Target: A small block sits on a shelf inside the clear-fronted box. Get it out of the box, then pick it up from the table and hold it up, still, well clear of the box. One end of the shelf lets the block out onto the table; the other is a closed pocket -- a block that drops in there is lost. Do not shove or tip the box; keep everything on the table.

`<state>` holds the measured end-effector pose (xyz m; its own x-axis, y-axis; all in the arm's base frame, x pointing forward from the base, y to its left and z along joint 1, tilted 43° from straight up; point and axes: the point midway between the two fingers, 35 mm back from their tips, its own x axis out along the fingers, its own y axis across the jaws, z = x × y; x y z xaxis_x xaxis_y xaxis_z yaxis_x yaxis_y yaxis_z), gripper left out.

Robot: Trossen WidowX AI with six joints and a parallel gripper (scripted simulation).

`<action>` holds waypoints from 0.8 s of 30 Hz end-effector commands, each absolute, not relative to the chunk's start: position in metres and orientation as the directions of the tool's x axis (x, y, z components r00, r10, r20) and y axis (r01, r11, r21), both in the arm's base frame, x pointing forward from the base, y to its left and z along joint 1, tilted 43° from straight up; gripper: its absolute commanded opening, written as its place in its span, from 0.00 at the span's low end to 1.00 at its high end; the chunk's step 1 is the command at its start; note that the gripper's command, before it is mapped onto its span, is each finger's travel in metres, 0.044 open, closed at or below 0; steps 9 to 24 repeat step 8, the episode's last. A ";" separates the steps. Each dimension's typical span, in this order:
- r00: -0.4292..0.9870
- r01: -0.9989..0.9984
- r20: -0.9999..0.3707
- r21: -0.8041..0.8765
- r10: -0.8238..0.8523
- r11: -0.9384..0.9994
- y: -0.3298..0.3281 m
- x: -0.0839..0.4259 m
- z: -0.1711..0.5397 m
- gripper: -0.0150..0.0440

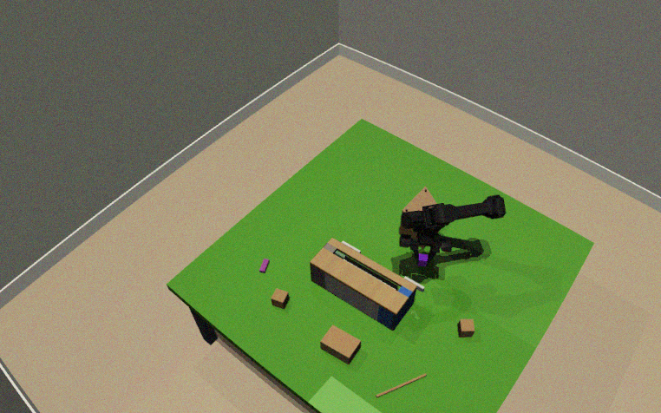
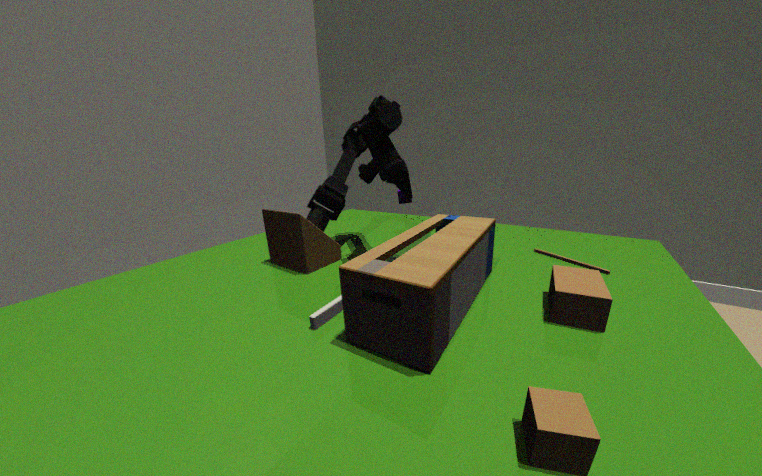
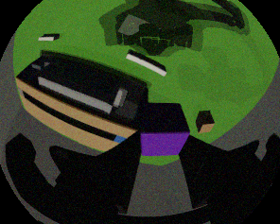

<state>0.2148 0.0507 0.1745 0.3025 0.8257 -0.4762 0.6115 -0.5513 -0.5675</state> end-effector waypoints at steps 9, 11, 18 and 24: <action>0.304 0.607 -0.471 -0.574 0.828 -0.549 0.051 0.215 0.175 0.25; 0.304 0.607 -0.471 -0.574 0.828 -0.549 0.051 0.215 0.175 0.25; 0.304 0.607 -0.471 -0.574 0.828 -0.549 0.051 0.215 0.175 0.25; 0.304 0.607 -0.471 -0.574 0.828 -0.549 0.051 0.215 0.175 0.25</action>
